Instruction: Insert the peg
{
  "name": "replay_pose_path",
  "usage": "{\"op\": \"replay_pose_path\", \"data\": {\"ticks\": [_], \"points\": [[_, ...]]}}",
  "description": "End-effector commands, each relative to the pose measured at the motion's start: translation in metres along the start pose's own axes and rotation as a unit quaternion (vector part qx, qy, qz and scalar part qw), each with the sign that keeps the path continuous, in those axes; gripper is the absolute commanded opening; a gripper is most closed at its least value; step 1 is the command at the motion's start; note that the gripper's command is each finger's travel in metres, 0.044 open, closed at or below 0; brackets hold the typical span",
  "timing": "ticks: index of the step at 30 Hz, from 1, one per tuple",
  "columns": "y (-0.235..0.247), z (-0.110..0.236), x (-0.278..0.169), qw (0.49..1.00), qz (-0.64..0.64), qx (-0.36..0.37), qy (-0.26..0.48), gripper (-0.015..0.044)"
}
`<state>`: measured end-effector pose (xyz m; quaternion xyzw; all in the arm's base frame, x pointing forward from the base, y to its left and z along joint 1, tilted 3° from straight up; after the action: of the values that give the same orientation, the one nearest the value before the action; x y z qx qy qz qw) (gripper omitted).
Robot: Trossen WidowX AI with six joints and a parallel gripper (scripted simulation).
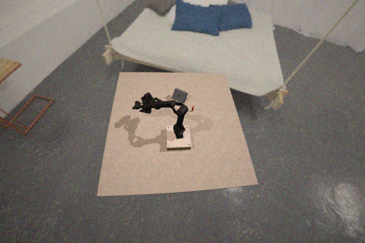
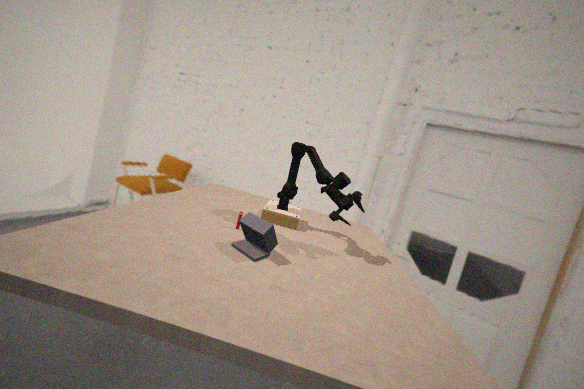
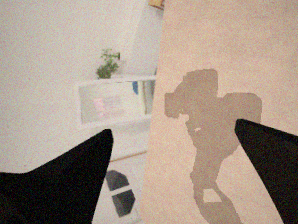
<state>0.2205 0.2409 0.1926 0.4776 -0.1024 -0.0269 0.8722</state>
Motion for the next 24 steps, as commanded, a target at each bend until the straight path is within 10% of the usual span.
{"op": "replay_pose_path", "data": {"ticks": [1,24], "points": [[-0.004,0.006,0.014,0.999,-0.034,-0.014,-0.022,0.0440],[-0.054,0.056,0.081,0.957,-0.235,-0.098,-0.140,0.0440]]}}
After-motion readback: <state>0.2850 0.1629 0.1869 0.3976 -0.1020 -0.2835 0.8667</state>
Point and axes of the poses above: the point midway between the two fingers, 35 mm back from their tips, its own z axis back along the fingers, its own y axis across the jaws, x = y × z, the point moved 10 cm from there along z, back along the fingers, and after that the axes turned 8 degrees about -z, right-handed, at the moved point
